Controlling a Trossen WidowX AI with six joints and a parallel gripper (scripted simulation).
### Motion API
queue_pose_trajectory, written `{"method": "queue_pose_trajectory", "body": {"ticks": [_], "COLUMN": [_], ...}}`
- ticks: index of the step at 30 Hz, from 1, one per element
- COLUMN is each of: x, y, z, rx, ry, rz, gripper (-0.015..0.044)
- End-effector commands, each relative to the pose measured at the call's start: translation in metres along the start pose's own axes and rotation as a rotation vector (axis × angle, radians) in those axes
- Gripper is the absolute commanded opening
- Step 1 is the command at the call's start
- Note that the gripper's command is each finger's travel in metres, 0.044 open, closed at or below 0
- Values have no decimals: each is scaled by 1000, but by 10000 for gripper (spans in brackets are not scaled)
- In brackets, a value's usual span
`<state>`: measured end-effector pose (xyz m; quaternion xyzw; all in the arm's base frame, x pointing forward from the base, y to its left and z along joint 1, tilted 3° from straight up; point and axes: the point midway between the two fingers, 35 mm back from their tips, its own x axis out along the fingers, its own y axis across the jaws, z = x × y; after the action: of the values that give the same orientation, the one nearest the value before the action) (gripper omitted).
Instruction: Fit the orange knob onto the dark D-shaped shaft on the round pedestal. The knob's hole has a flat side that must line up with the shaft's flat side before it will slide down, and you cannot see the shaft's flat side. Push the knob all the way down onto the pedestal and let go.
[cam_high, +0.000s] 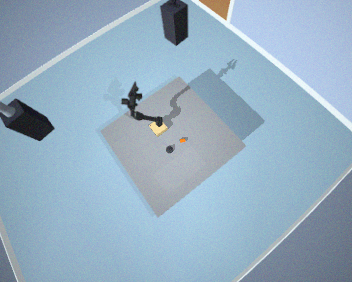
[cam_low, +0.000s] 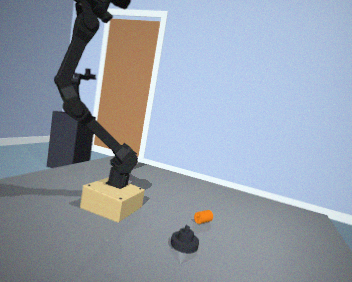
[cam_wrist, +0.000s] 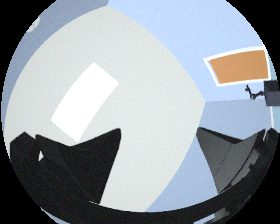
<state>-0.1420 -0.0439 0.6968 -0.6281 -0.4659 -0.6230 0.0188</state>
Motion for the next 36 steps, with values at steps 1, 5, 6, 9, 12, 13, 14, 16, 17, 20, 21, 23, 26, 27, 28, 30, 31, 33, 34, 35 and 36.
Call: {"method": "queue_pose_trajectory", "body": {"ticks": [1,5,6,9,12,13,14,16,17,20,21,23,26,27,28,30,31,33,34,35,36], "x": [1,22,24,29,32,32,31,27,25,14,10,0,-17,-24,-32,-49,-58,-78,-88,-99,-109], "y": [1,4,4,4,4,4,4,5,5,6,6,8,10,10,11,10,9,7,6,5,4], "z": [5,83,92,125,171,187,204,238,254,300,314,342,382,396,409,436,449,474,486,497,507], "rx": [-9,-193,-213,-295,-412,-455,-498,-585,-627,-743,-764,-804,-868,-891,-917,-973,-999,-1048,-1069,-1089,-1106], "ry": [-10,-197,-216,-297,-407,-448,-489,-572,-612,-724,-754,-814,-905,-934,-964,-1020,-1047,-1094,-1114,-1132,-1148], "rz": [5,11,7,-12,-45,-60,-77,-118,-142,-221,-241,-283,-361,-395,-434,-527,-578,-687,-743,-800,-857], "gripper": [426,440,440,440,440,440,440,440,440,440,440,440,440,440,440,440,440,440,440,440,440]}}
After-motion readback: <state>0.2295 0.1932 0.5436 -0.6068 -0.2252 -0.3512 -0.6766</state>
